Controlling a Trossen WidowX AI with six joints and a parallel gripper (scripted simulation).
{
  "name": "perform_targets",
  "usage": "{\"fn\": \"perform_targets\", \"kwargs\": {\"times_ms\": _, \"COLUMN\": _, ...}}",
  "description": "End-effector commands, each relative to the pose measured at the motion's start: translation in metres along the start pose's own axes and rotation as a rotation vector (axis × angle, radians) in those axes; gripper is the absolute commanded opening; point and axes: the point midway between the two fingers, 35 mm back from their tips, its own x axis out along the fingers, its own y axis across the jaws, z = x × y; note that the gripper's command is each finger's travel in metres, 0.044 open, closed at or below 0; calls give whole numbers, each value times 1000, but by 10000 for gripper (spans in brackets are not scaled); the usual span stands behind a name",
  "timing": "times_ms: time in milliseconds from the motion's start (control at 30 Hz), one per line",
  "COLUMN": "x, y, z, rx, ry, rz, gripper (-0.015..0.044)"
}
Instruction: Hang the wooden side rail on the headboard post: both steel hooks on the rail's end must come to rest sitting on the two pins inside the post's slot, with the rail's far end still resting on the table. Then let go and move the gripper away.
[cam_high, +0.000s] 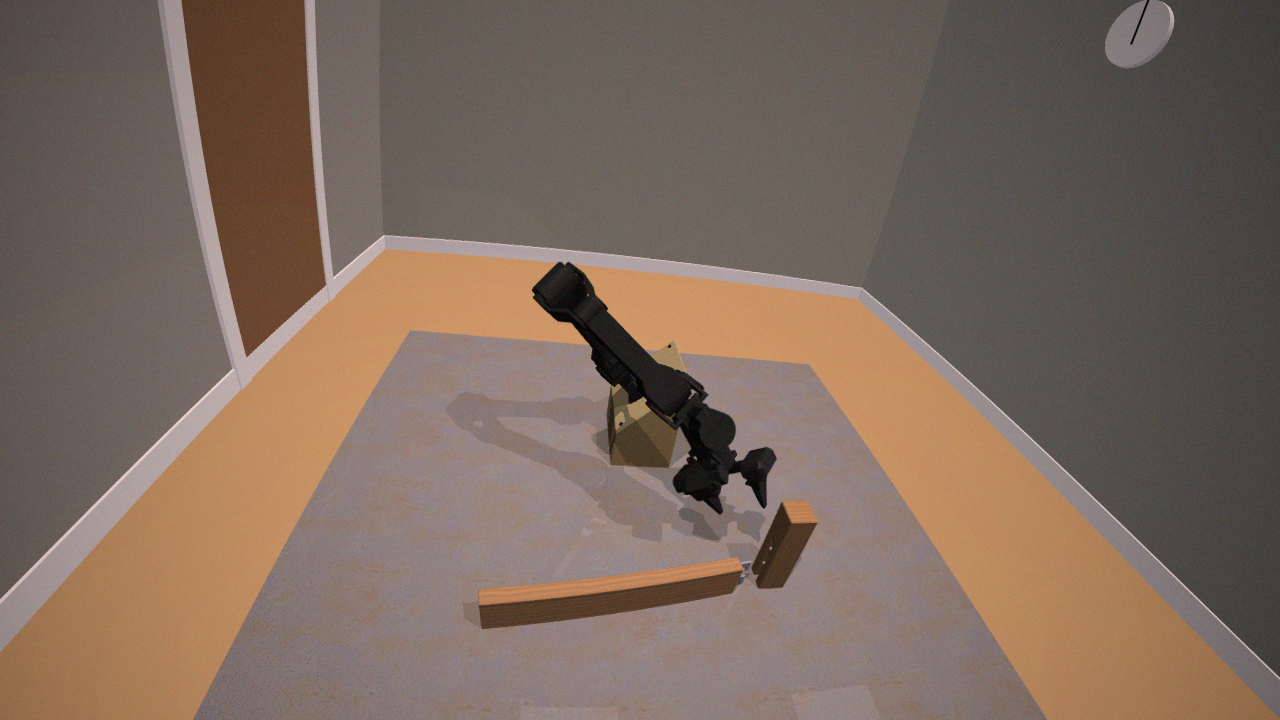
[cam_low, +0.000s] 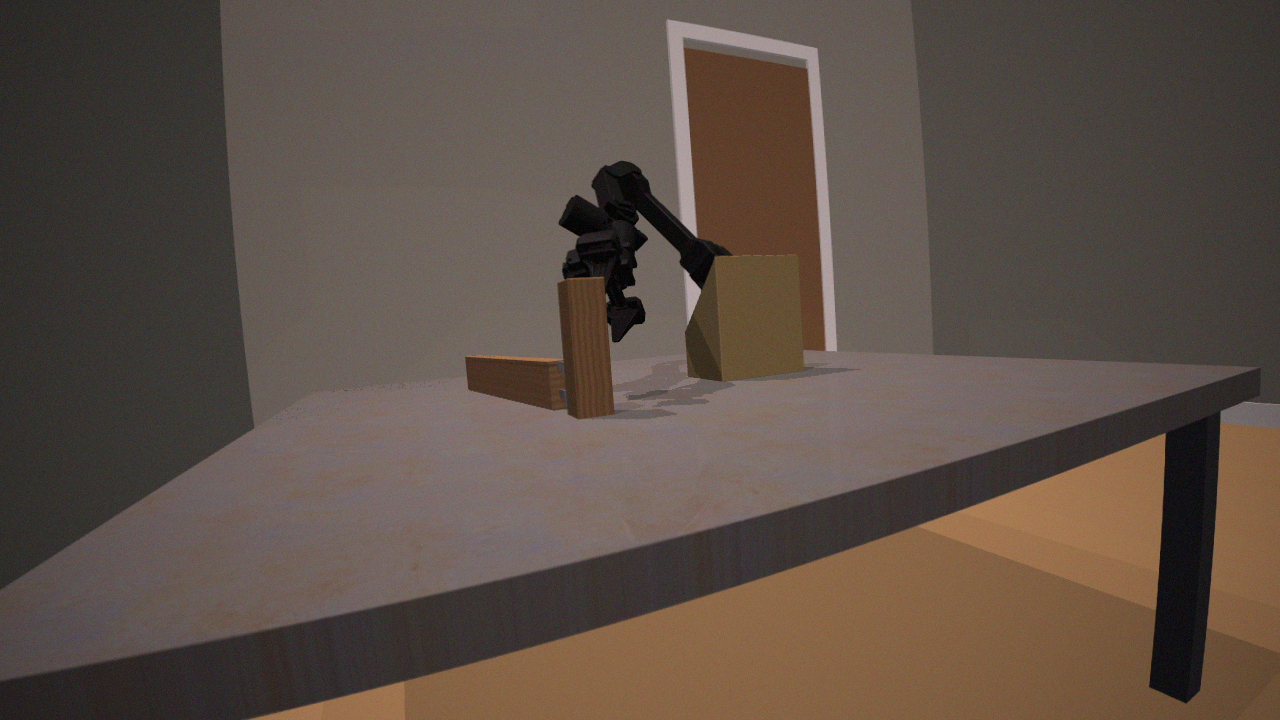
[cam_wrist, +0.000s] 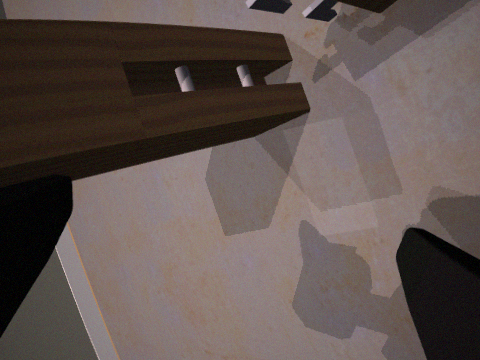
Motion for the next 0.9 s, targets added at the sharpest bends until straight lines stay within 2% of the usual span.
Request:
{"fn": "perform_targets", "kwargs": {"times_ms": 0, "x": -6, "y": 4, "z": 8, "rx": -335, "ry": 8, "rz": 79, "gripper": 440}}
{"fn": "perform_targets", "kwargs": {"times_ms": 367, "x": -11, "y": 5, "z": 16, "rx": -910, "ry": -25, "rz": 192, "gripper": 440}}
{"fn": "perform_targets", "kwargs": {"times_ms": 700, "x": -17, "y": 5, "z": 25, "rx": -1434, "ry": -130, "rz": 284, "gripper": 440}}
{"fn": "perform_targets", "kwargs": {"times_ms": 867, "x": -18, "y": 6, "z": 26, "rx": -1511, "ry": -152, "rz": 295, "gripper": 440}}
